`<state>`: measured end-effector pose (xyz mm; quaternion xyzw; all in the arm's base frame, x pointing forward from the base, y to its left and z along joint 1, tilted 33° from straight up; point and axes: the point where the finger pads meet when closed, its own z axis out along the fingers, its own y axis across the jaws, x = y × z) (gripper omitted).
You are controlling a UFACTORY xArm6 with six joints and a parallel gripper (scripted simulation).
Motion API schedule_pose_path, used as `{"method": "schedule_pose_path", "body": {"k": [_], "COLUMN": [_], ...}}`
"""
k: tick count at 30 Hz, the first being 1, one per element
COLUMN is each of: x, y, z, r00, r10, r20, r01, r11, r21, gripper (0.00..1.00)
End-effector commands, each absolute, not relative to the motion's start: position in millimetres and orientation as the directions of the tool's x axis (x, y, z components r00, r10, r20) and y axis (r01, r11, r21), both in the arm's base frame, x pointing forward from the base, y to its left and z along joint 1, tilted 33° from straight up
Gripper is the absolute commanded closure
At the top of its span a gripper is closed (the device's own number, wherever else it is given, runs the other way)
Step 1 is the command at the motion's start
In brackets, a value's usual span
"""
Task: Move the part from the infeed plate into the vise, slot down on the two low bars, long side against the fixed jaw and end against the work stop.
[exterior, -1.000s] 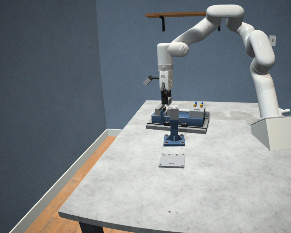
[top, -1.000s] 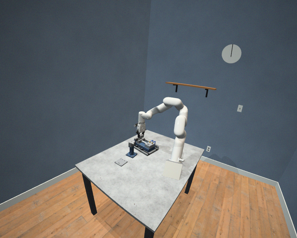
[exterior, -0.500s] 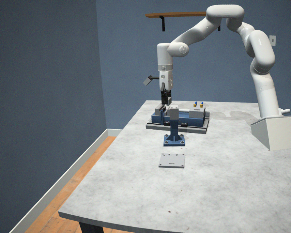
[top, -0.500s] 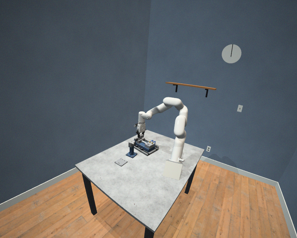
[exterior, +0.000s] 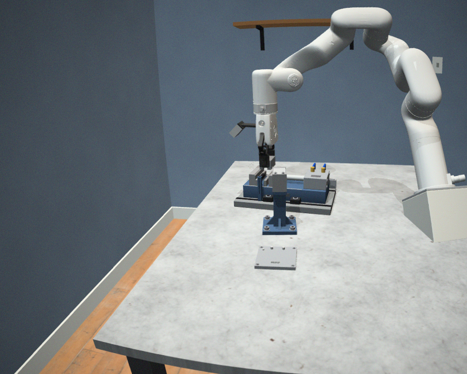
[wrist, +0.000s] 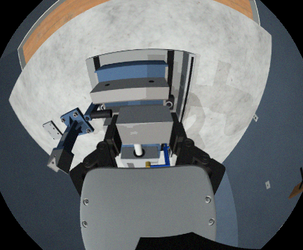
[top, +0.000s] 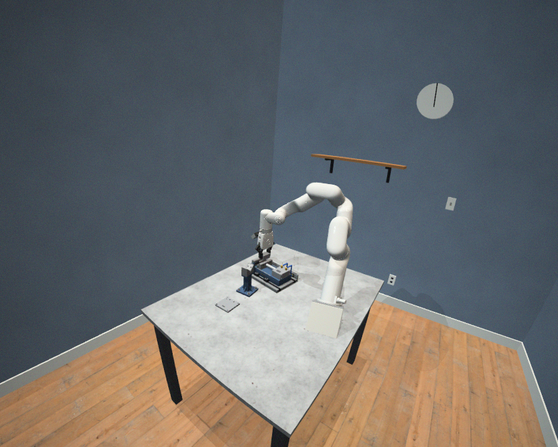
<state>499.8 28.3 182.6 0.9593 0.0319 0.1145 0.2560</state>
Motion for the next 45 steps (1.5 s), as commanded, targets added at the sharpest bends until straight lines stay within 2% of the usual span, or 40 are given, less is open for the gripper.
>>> {"method": "schedule_pose_path", "body": {"k": [1,45], "x": [501,504], "y": [29,23], "z": [184,173], "r00": [0.971,0.971], "r10": [0.121,0.121], "r20": [0.207,0.207], "r01": [0.002,0.002], "r11": [-0.867,-0.867], "r21": [0.497,0.497], "gripper": [1.00,1.00]}}
